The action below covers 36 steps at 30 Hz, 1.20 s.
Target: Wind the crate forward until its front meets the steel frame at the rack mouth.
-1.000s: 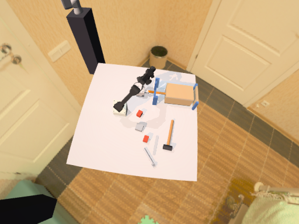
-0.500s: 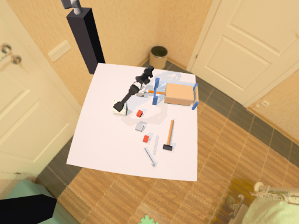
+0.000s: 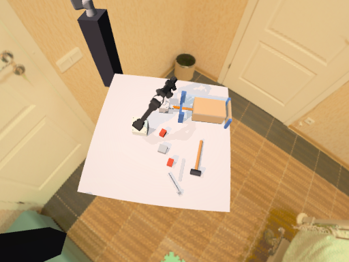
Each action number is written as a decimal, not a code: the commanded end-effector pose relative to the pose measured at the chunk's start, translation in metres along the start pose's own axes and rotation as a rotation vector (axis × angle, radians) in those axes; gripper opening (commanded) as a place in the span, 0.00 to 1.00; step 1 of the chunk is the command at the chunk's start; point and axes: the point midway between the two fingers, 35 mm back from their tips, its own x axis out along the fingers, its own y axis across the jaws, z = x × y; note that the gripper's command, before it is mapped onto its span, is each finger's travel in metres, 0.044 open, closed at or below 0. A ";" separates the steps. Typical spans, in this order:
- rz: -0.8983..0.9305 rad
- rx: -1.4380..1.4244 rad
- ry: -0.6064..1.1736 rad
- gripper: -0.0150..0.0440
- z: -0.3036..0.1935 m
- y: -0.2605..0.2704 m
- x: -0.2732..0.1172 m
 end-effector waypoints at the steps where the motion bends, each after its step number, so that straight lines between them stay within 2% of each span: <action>1: -0.045 -0.020 0.004 0.25 -0.008 -0.022 0.005; 36: -0.048 -0.022 0.005 0.25 -0.011 -0.070 0.004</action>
